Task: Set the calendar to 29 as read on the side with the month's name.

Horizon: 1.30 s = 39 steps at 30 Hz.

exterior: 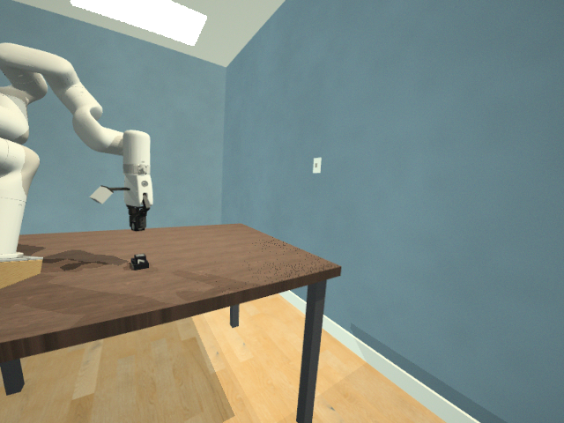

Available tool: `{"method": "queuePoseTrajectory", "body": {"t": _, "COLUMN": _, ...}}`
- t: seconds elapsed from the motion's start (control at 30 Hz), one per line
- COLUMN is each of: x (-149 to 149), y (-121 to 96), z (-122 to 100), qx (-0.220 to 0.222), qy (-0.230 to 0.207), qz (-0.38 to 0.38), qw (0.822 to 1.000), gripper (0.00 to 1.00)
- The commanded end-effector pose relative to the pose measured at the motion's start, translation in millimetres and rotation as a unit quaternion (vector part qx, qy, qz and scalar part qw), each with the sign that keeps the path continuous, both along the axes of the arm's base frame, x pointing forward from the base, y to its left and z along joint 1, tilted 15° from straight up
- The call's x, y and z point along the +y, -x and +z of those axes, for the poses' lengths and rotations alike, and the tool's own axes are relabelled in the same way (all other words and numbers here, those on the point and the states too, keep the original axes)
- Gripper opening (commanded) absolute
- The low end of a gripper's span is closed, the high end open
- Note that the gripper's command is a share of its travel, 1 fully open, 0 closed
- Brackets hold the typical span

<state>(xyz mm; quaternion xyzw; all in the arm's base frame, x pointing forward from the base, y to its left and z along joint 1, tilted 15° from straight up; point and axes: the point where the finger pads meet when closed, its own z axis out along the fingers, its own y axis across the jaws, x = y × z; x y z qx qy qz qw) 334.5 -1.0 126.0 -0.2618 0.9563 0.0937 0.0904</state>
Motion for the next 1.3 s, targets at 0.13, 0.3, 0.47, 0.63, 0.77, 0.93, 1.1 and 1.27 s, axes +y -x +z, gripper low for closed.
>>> {"method": "queuePoseTrajectory", "body": {"t": 0.13, "x": -0.4, "y": -0.9, "z": 0.6, "qx": -0.032, "qy": 0.011, "qz": 0.114, "qw": 0.993, "gripper": 0.27}}
{"method": "queuePoseTrajectory", "body": {"t": 0.3, "x": -0.4, "y": -0.7, "z": 0.1, "qx": -0.051, "qy": 0.021, "qz": 0.196, "qw": 0.979, "gripper": 0.27}}
{"method": "queuePoseTrajectory", "body": {"t": 0.47, "x": -0.3, "y": -0.5, "z": -0.6, "qx": -0.067, "qy": 0.031, "qz": 0.267, "qw": 0.961, "gripper": 0.27}}
{"method": "queuePoseTrajectory", "body": {"t": 0.63, "x": -0.3, "y": -0.3, "z": -1.4, "qx": -0.086, "qy": 0.041, "qz": 0.348, "qw": 0.933, "gripper": 0.27}}
{"method": "queuePoseTrajectory", "body": {"t": 0.77, "x": -0.3, "y": -0.1, "z": -1.9, "qx": -0.094, "qy": 0.046, "qz": 0.386, "qw": 0.916, "gripper": 0.27}}
{"method": "queuePoseTrajectory", "body": {"t": 0.93, "x": -0.2, "y": 0.1, "z": -2.8, "qx": -0.110, "qy": 0.055, "qz": 0.454, "qw": 0.883, "gripper": 0.27}}
{"method": "queuePoseTrajectory", "body": {"t": 1.1, "x": -0.2, "y": 0.3, "z": -3.8, "qx": -0.123, "qy": 0.063, "qz": 0.516, "qw": 0.845, "gripper": 0.27}}
{"method": "queuePoseTrajectory", "body": {"t": 1.27, "x": -0.2, "y": 0.4, "z": -4.3, "qx": -0.130, "qy": 0.066, "qz": 0.543, "qw": 0.827, "gripper": 0.27}}
